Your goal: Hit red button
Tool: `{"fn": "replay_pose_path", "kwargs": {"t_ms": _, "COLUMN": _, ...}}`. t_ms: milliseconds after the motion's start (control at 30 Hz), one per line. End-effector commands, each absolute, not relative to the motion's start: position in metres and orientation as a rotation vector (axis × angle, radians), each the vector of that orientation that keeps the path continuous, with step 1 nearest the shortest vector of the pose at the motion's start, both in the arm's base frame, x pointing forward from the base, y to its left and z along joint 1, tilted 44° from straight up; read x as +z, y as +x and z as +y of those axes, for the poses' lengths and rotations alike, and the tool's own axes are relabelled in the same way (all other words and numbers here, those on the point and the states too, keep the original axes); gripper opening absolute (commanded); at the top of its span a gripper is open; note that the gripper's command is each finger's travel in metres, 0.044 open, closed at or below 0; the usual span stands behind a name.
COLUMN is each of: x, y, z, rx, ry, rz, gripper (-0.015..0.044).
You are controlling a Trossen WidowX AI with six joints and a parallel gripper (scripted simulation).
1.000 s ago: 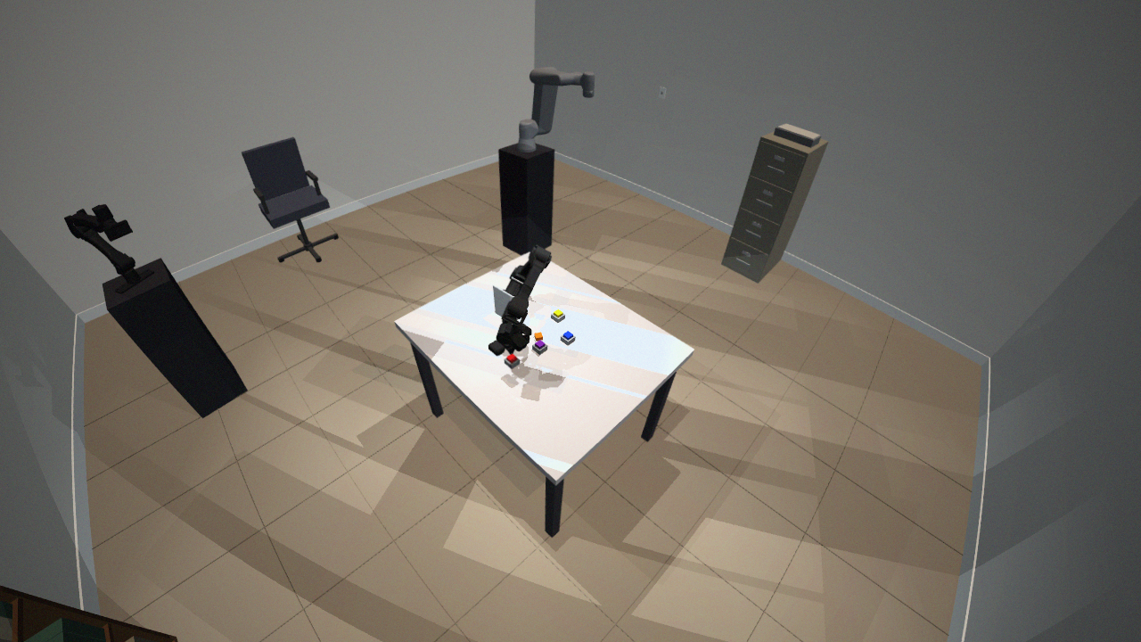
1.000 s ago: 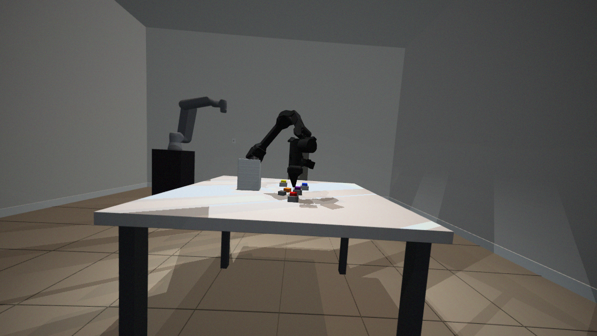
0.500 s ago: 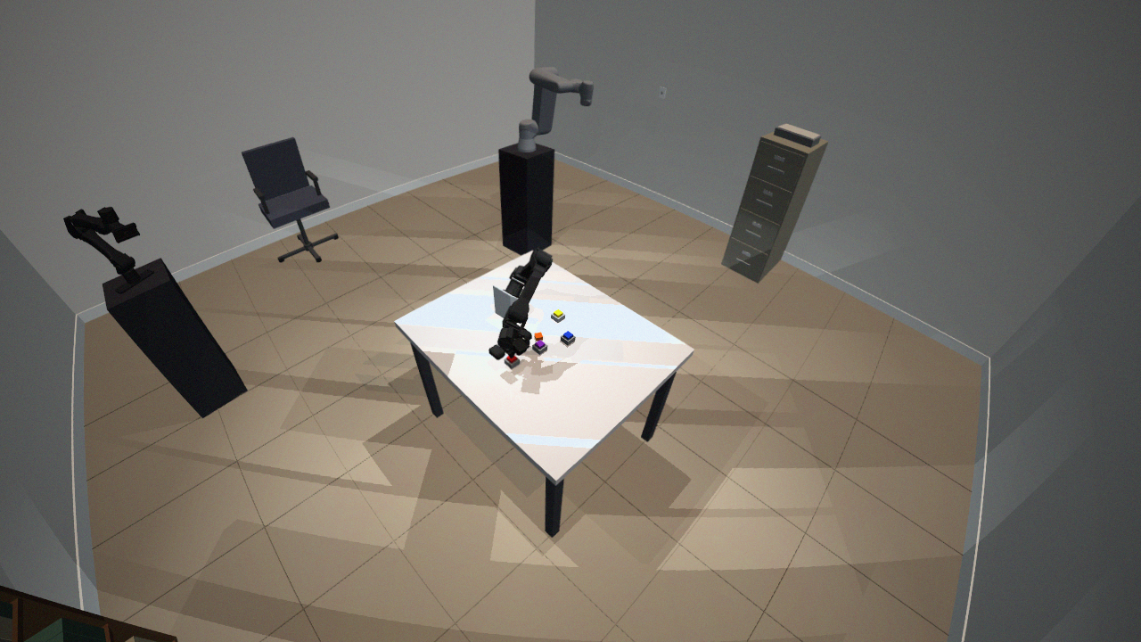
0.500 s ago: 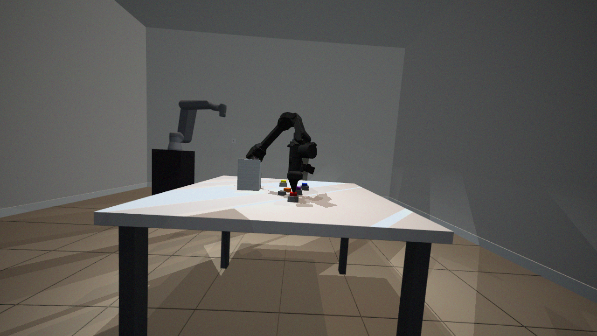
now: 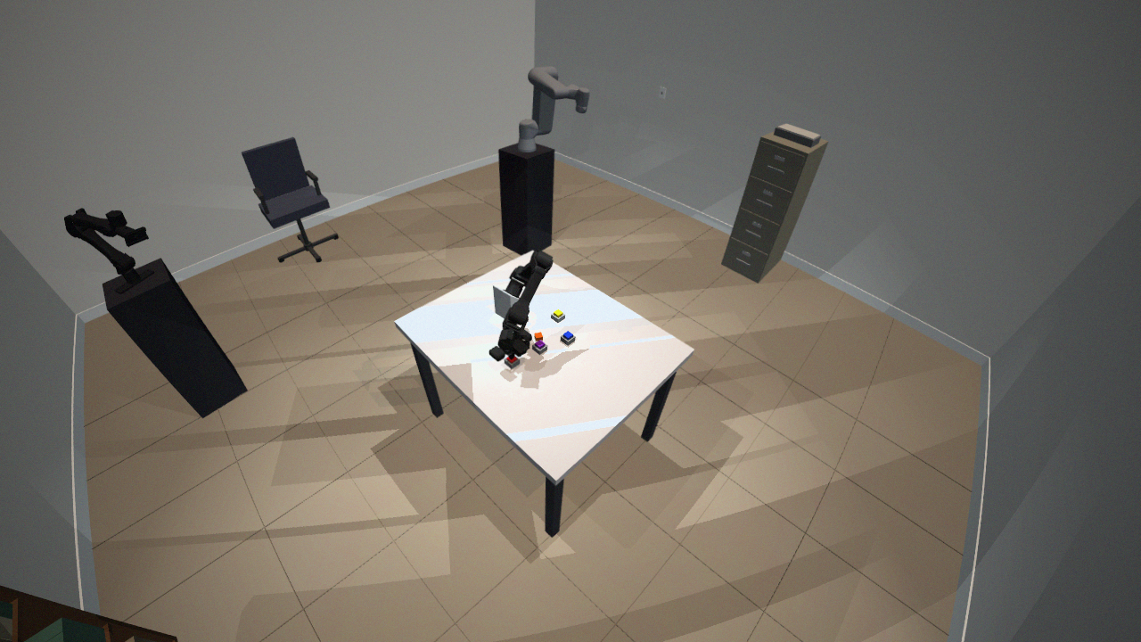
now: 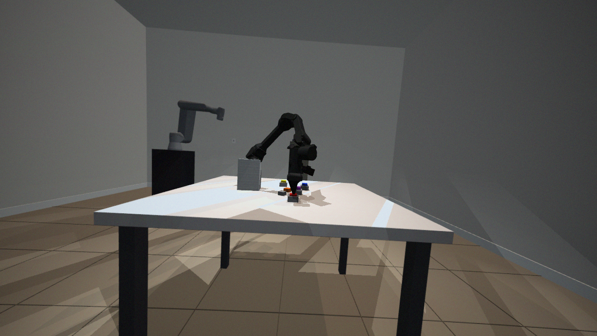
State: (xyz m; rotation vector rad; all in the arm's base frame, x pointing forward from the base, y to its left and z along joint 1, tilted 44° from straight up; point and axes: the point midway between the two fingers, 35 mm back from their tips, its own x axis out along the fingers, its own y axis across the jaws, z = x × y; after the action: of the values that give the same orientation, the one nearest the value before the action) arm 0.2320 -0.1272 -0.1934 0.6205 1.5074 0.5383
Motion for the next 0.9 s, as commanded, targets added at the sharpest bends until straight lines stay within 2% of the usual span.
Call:
{"fn": "replay_pose_path", "kwargs": {"t_ms": 0, "x": -0.194, "y": 0.231, "z": -0.125, "rx": 0.54, "ry": 0.628, "rz": 1.511, "gripper": 0.002}}
{"fn": "replay_pose_path", "kwargs": {"t_ms": 400, "x": -0.168, "y": 0.231, "z": -0.149, "rx": 0.539, "ry": 0.627, "rz": 1.512, "gripper": 0.002}}
{"fn": "replay_pose_path", "kwargs": {"t_ms": 567, "x": -0.141, "y": 0.251, "z": -0.14, "rx": 0.524, "ry": 0.595, "rz": 1.521, "gripper": 0.0151}}
{"fn": "replay_pose_path", "kwargs": {"t_ms": 867, "x": -0.031, "y": 0.307, "z": -0.072, "rx": 0.487, "ry": 0.523, "rz": 1.517, "gripper": 0.0387}}
